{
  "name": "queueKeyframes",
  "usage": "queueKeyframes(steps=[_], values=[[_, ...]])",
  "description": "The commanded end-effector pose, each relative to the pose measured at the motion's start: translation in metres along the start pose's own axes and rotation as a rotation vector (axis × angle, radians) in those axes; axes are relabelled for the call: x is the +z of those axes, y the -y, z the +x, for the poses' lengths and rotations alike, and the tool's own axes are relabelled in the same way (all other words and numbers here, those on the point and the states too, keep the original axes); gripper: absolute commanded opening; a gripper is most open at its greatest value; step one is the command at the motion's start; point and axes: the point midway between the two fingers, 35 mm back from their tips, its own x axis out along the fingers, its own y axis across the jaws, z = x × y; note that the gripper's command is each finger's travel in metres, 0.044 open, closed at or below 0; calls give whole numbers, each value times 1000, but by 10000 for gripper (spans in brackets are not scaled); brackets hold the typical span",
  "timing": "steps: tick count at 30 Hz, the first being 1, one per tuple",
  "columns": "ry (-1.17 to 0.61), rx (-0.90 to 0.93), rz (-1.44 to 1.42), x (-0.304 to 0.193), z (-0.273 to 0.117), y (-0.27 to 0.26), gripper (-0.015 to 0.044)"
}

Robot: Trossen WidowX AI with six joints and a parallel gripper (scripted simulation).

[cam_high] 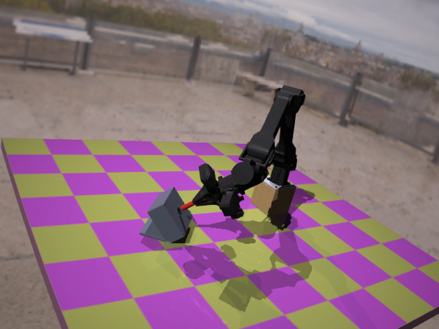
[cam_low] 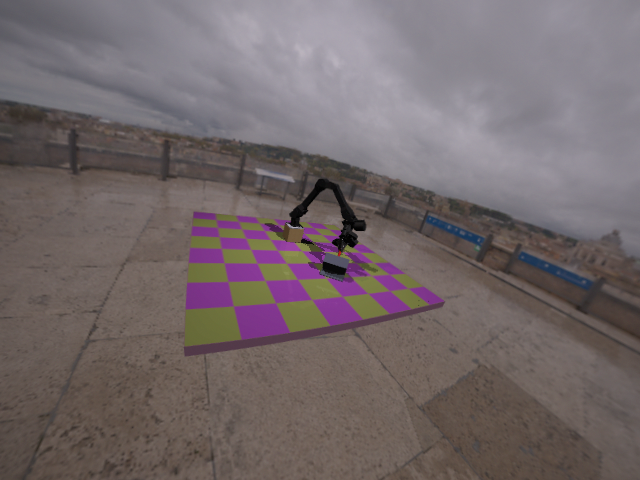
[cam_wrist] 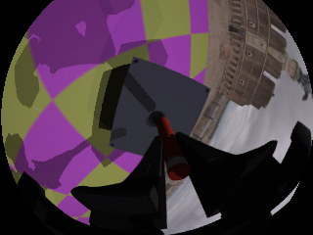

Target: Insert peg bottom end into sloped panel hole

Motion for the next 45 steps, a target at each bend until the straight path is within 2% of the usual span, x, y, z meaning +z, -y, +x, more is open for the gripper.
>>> queueKeyframes(steps=[1,45], values=[[-1,6,-8,0,6,-3,0],[-1,0,0,-1,10,-6,0]])
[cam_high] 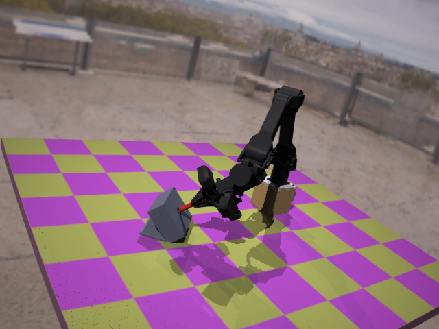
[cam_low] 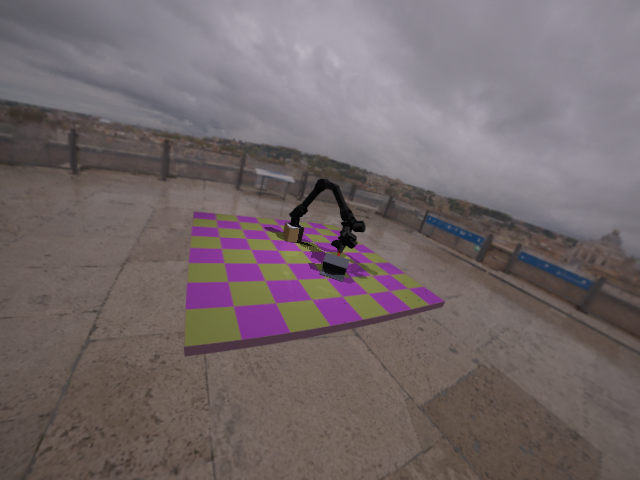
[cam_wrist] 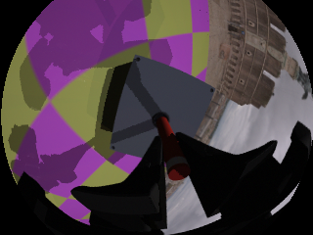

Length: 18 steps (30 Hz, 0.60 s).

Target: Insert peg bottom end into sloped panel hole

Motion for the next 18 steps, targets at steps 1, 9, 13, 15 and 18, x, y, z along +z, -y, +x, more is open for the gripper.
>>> queueKeyframes(steps=[1,9,13,15,18], values=[[-1,3,-6,0,3,-2,0],[-1,3,-6,0,8,-2,0],[-1,3,-6,0,10,-2,0],[-1,3,-6,0,12,-2,0],[-1,2,-6,0,14,-2,0]])
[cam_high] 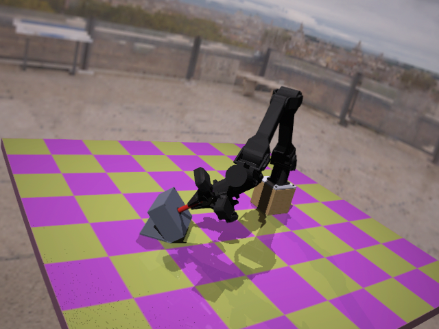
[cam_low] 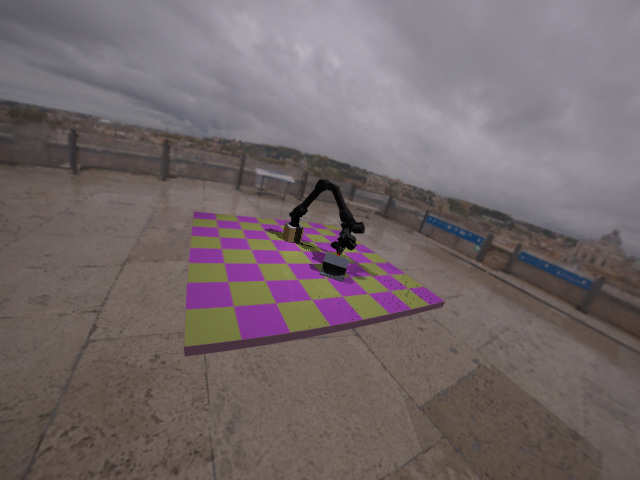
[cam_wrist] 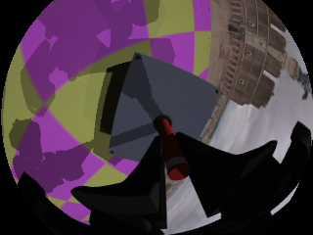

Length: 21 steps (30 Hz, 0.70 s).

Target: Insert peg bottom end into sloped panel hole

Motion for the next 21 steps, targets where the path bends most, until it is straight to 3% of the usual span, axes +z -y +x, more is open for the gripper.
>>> queueKeyframes(steps=[1,21], values=[[2,3,-4,0,3,-1,0],[1,2,-4,1,17,0,0]])
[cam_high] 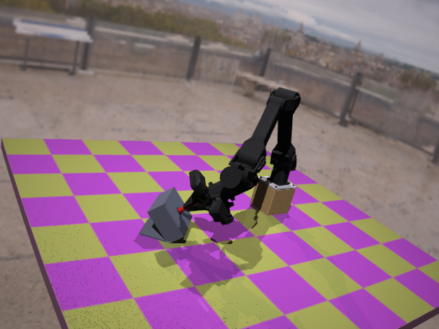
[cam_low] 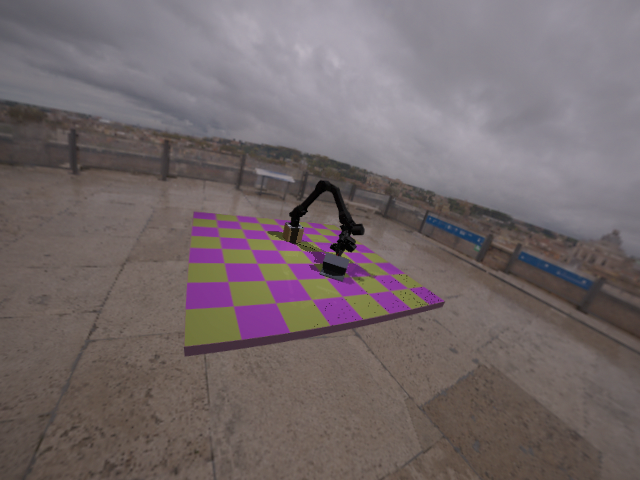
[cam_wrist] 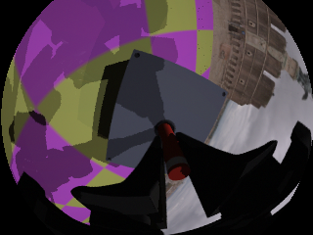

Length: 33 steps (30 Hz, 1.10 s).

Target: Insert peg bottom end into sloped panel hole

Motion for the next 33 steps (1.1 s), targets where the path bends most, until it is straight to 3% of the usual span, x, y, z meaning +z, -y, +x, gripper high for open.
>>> queueKeyframes(steps=[1,17,33], values=[[3,1,-3,1,3,0,0],[-1,1,-1,0,4,0,0],[0,2,-1,1,0,0,420]])
